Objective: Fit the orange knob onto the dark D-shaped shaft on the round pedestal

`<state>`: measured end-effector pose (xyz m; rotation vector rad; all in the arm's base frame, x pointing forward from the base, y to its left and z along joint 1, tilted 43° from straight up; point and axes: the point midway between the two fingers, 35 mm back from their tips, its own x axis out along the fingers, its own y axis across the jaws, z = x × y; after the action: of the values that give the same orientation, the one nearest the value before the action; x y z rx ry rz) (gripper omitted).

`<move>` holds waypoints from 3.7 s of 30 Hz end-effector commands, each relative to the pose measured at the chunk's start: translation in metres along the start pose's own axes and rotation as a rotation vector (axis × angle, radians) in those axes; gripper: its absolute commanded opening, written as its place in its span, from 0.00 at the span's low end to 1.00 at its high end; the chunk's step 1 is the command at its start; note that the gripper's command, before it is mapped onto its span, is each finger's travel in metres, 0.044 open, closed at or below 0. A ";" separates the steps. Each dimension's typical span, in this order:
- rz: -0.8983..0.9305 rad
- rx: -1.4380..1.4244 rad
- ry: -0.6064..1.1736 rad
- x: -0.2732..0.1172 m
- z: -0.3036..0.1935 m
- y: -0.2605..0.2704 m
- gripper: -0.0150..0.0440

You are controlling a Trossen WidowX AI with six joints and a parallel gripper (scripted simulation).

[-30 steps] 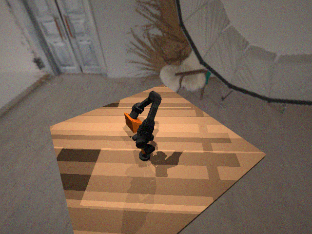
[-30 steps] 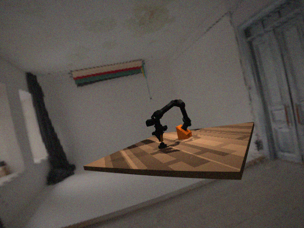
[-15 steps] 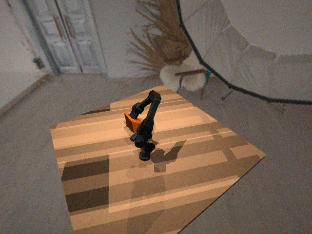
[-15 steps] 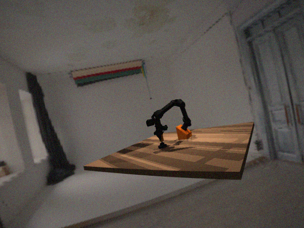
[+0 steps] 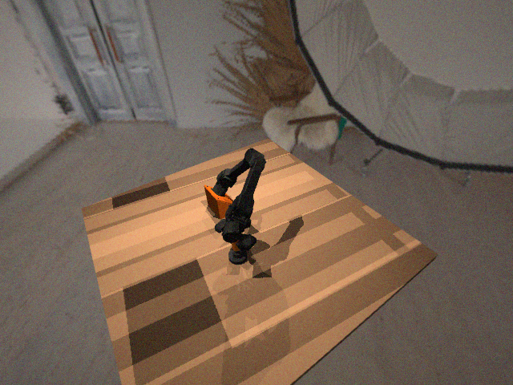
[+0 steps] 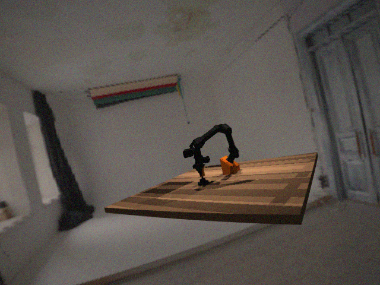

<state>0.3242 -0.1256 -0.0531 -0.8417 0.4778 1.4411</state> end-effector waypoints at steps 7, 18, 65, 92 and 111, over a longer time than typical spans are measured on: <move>-0.008 -0.005 0.008 -0.003 -0.004 -0.007 0.25; -0.008 -0.005 0.008 -0.002 -0.007 -0.006 0.25; -0.008 -0.005 0.008 -0.001 -0.006 -0.004 0.25; -0.008 -0.005 0.008 -0.002 -0.004 -0.006 0.25; -0.008 -0.061 0.008 -0.003 -0.006 -0.005 0.25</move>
<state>0.3302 -0.1279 -0.0543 -0.8578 0.4669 1.4413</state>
